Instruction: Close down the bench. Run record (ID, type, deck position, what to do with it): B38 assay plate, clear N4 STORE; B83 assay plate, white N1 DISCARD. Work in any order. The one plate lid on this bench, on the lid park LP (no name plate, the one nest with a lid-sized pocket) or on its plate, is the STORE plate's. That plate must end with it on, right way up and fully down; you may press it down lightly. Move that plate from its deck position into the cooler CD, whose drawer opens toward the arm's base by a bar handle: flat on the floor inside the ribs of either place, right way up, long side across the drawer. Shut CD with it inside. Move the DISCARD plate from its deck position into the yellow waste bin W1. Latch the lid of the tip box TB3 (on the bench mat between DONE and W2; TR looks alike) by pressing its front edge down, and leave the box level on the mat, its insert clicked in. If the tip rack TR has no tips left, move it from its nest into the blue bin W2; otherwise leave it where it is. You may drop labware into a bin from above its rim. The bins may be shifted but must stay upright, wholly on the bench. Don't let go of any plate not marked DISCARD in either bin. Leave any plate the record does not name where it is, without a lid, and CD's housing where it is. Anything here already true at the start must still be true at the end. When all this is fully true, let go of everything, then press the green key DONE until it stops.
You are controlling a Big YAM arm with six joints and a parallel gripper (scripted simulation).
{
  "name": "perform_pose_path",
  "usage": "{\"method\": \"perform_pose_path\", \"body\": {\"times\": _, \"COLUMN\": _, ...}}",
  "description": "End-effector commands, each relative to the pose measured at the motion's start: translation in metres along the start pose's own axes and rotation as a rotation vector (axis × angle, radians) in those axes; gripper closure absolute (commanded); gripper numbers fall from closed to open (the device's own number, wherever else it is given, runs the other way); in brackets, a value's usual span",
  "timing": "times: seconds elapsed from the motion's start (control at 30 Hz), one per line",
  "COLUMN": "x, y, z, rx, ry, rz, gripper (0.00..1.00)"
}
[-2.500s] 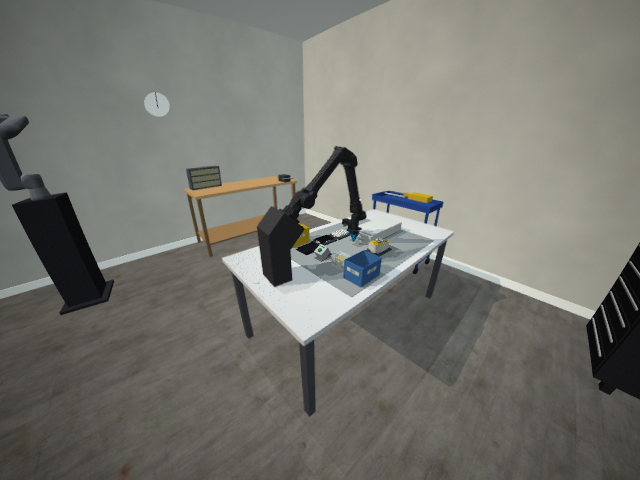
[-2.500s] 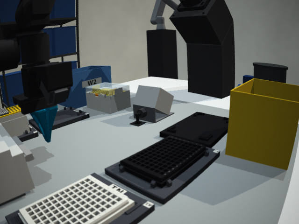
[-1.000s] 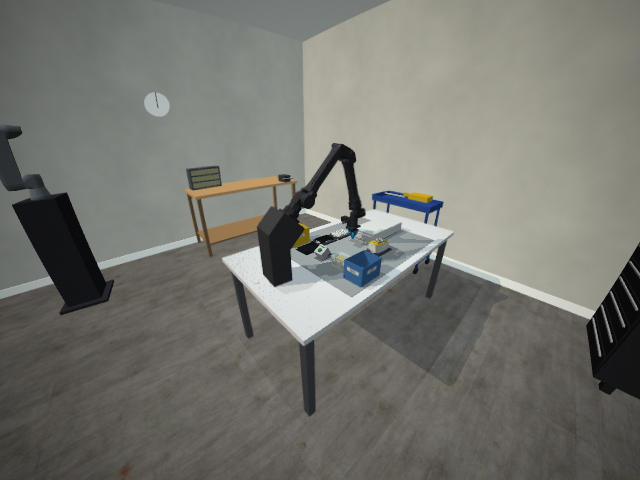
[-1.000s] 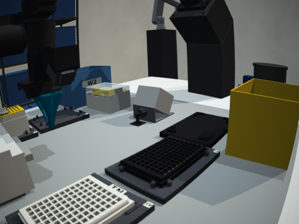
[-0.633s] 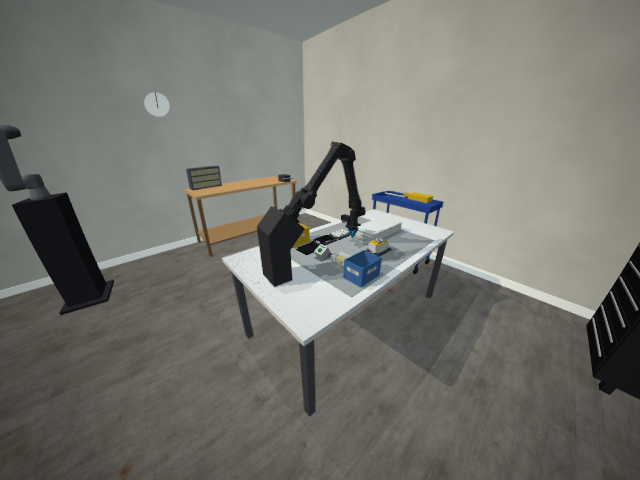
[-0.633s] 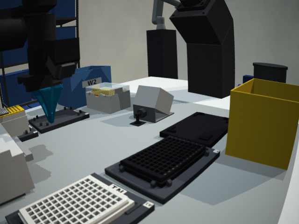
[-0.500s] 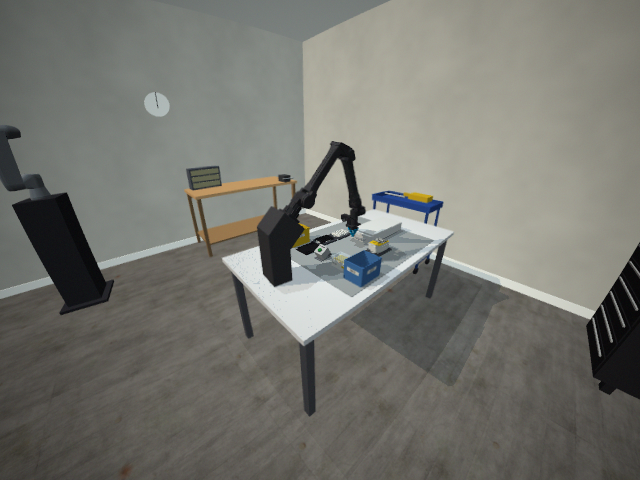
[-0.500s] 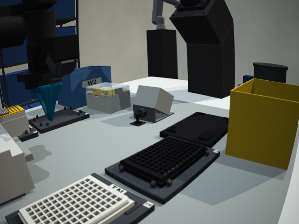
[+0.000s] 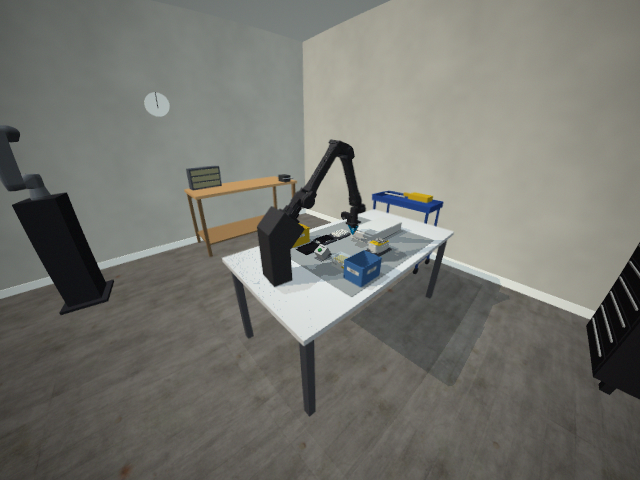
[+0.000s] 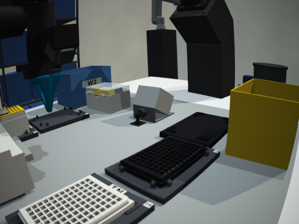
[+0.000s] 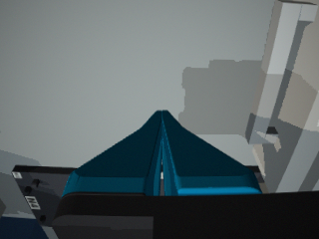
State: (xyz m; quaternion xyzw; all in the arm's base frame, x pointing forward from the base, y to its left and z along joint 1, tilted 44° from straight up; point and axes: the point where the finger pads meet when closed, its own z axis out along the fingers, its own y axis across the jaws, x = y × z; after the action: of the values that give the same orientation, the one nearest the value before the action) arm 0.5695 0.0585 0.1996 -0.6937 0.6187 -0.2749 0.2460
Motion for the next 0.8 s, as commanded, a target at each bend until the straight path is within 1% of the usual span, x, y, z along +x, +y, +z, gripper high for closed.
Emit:
{"method": "perform_pose_path", "body": {"times": 0.0, "x": -0.004, "y": -0.011, "z": -0.022, "rx": 0.033, "ry": -0.004, "rz": 0.007, "gripper": 1.00}}
{"method": "perform_pose_path", "body": {"times": 0.1, "x": -0.004, "y": -0.014, "z": -0.027, "rx": 0.039, "ry": -0.004, "rz": 0.007, "gripper": 1.00}}
{"method": "perform_pose_path", "body": {"times": 0.2, "x": -0.005, "y": -0.010, "z": -0.030, "rx": 0.031, "ry": -0.005, "rz": 0.006, "gripper": 1.00}}
{"method": "perform_pose_path", "body": {"times": 0.3, "x": -0.004, "y": -0.009, "z": -0.031, "rx": 0.031, "ry": -0.005, "rz": 0.006, "gripper": 1.00}}
{"method": "perform_pose_path", "body": {"times": 0.33, "x": -0.004, "y": -0.005, "z": -0.016, "rx": 0.003, "ry": -0.002, "rz": 0.006, "gripper": 1.00}}
{"method": "perform_pose_path", "body": {"times": 0.37, "x": -0.004, "y": -0.006, "z": -0.020, "rx": 0.008, "ry": -0.002, "rz": 0.007, "gripper": 1.00}}
{"method": "perform_pose_path", "body": {"times": 0.4, "x": -0.003, "y": -0.011, "z": -0.031, "rx": 0.027, "ry": -0.003, "rz": 0.007, "gripper": 1.00}}
{"method": "perform_pose_path", "body": {"times": 0.43, "x": -0.003, "y": -0.014, "z": -0.038, "rx": 0.038, "ry": -0.004, "rz": 0.008, "gripper": 1.00}}
{"method": "perform_pose_path", "body": {"times": 0.53, "x": -0.005, "y": -0.011, "z": -0.041, "rx": 0.033, "ry": -0.005, "rz": 0.006, "gripper": 1.00}}
{"method": "perform_pose_path", "body": {"times": 0.63, "x": -0.004, "y": -0.014, "z": -0.046, "rx": 0.040, "ry": -0.004, "rz": 0.008, "gripper": 1.00}}
{"method": "perform_pose_path", "body": {"times": 0.77, "x": -0.004, "y": -0.009, "z": -0.050, "rx": 0.032, "ry": -0.005, "rz": 0.006, "gripper": 1.00}}
